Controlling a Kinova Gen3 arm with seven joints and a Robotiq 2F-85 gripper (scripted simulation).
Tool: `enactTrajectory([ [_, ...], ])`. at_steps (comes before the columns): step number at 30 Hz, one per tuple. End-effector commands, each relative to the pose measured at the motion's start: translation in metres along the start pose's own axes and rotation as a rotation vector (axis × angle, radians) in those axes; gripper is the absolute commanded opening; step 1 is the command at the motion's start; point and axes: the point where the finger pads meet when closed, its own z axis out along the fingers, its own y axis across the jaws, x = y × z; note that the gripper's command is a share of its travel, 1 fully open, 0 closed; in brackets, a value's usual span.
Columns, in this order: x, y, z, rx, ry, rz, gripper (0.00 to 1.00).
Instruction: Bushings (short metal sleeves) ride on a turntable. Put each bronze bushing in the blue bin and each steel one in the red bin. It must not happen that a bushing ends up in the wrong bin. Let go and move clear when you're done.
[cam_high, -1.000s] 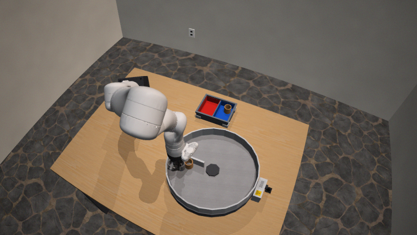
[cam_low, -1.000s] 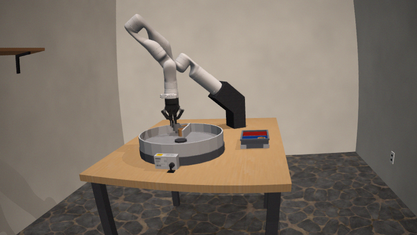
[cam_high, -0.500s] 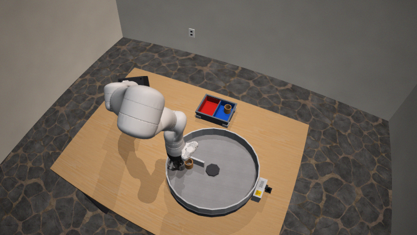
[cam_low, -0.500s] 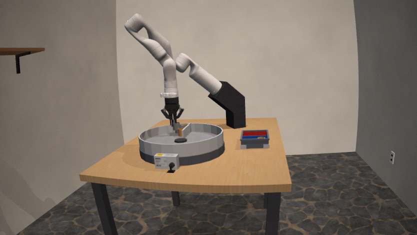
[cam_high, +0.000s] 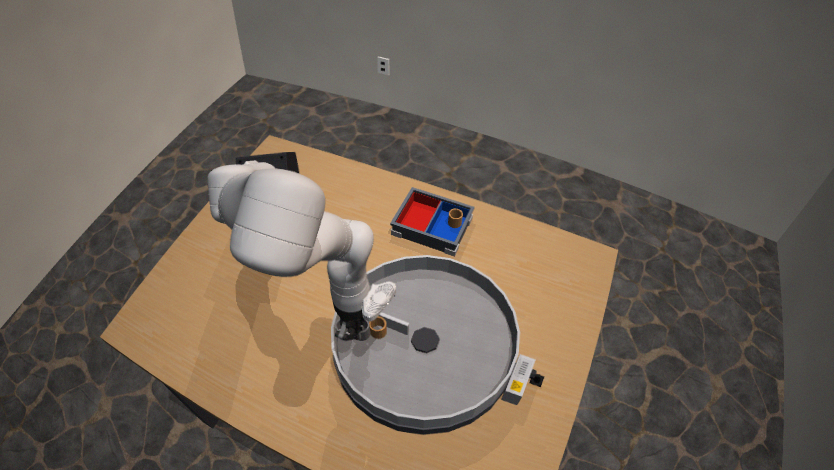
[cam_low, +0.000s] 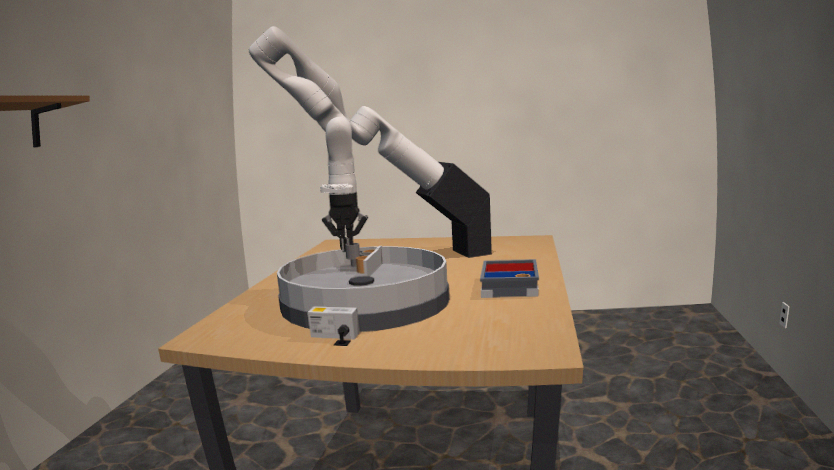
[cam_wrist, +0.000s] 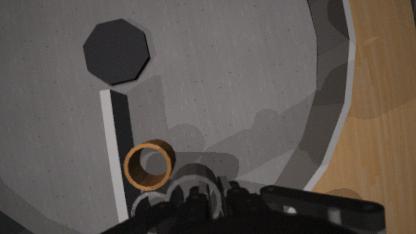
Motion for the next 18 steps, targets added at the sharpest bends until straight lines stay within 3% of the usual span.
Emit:
enactTrajectory([
  [1, -0.0032, 0.0008, -0.0039, -0.001, -0.005, -0.003, 0.0],
  [18, 0.0002, 0.0023, -0.0027, -0.001, -0.005, -0.003, 0.0],
])
